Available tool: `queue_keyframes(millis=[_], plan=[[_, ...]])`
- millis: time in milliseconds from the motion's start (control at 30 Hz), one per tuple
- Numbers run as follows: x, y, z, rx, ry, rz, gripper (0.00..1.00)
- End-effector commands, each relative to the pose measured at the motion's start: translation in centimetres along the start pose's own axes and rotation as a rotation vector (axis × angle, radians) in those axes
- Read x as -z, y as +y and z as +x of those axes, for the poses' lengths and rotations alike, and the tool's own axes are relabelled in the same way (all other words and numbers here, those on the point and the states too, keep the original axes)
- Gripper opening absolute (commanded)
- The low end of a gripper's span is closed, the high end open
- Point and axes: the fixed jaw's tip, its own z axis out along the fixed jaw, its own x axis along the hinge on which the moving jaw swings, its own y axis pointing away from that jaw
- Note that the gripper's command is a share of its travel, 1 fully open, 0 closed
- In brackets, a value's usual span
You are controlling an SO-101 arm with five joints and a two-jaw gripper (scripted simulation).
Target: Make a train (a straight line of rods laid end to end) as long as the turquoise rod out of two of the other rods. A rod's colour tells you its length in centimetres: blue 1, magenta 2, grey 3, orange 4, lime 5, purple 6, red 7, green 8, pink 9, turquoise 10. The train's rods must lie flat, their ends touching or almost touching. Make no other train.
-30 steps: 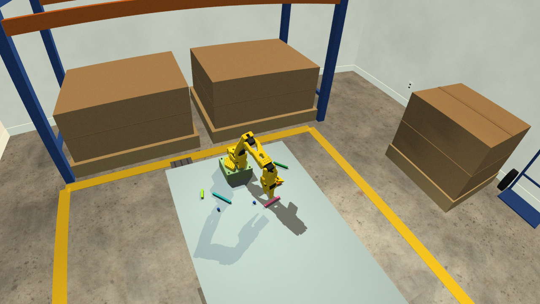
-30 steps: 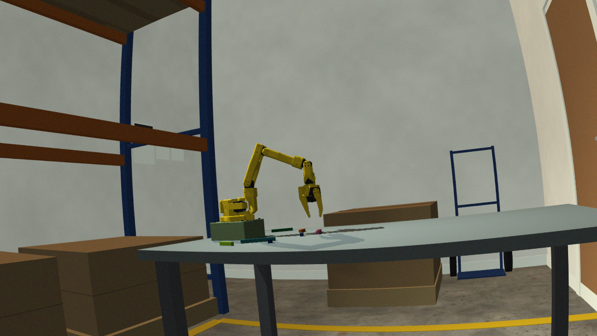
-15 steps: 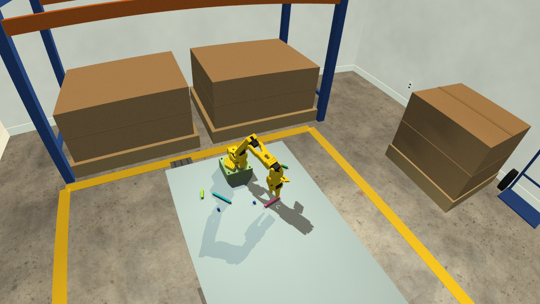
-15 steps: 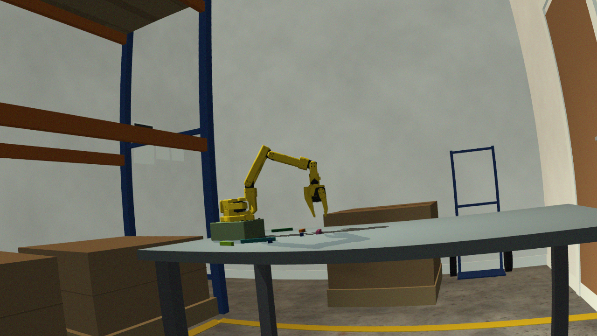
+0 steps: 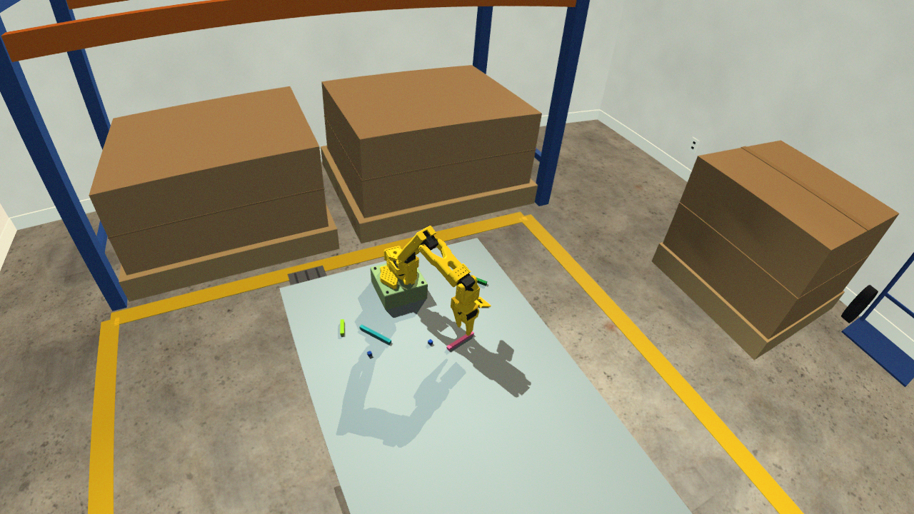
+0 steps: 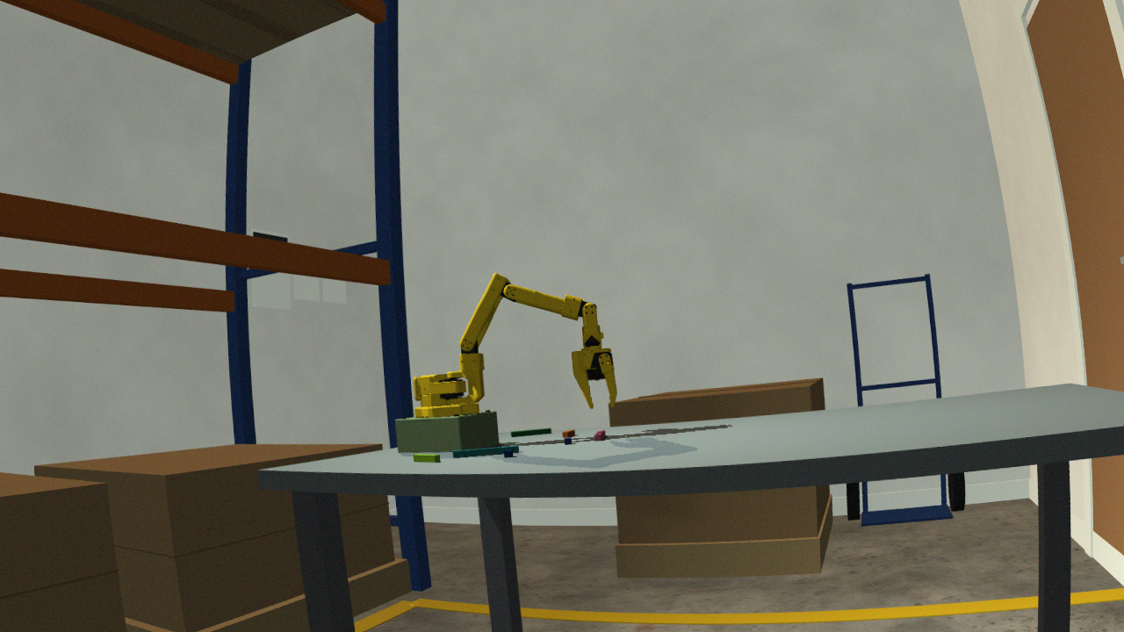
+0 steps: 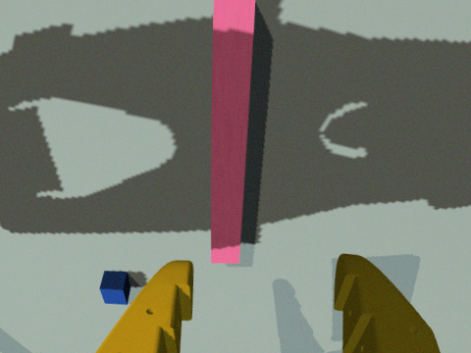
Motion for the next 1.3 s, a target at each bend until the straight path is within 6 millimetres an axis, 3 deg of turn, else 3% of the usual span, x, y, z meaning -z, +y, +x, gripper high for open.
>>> queue_keyframes(millis=[0,700,1267], plan=[[-0.1,0.2,-0.2,0.001,0.001,-0.019,0.19],[-0.2,0.2,-0.2,0.001,0.001,-0.019,0.19],[-2.5,0.1,-0.2,0.001,0.001,-0.019,0.19]])
